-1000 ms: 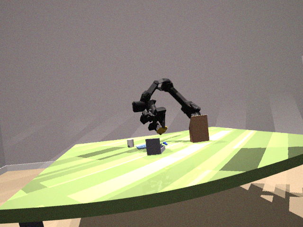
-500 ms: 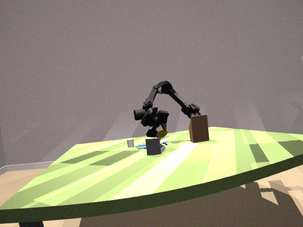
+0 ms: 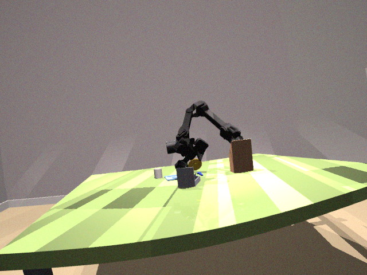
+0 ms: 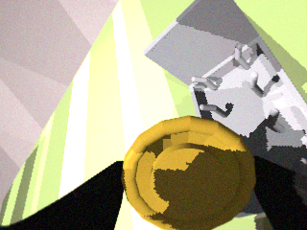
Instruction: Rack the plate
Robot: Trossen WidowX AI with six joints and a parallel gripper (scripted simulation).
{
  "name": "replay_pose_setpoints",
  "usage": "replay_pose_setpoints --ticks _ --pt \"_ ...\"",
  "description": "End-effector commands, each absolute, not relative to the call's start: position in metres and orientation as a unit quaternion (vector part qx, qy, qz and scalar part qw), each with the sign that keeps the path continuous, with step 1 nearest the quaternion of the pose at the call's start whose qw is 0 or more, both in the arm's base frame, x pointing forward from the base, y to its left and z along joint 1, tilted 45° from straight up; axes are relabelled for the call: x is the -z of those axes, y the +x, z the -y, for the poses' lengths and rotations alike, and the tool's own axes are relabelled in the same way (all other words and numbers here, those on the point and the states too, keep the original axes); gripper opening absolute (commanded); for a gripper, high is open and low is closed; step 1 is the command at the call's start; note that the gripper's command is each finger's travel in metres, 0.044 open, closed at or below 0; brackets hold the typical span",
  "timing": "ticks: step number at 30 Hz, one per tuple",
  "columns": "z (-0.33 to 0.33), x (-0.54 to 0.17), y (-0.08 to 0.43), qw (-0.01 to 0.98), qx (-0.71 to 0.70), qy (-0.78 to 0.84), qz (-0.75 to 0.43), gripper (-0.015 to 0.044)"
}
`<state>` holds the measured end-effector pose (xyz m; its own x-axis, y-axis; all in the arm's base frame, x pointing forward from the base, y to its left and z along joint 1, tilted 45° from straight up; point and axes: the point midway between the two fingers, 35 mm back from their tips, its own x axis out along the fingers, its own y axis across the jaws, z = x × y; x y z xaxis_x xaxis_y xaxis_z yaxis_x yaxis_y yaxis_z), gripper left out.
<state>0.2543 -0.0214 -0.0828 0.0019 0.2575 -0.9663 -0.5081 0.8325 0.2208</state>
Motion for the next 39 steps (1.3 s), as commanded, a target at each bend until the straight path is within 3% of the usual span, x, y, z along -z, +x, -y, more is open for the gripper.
replay_pose_setpoints --ticks 1,29,39 --pt "0.024 0.084 0.252 0.713 -0.301 -0.108 -0.624 0.0000" --pt "0.049 0.076 0.250 0.780 -0.423 -0.324 -0.328 0.0000" --pt "0.050 0.076 0.250 0.780 -0.423 -0.331 -0.321 0.0000"
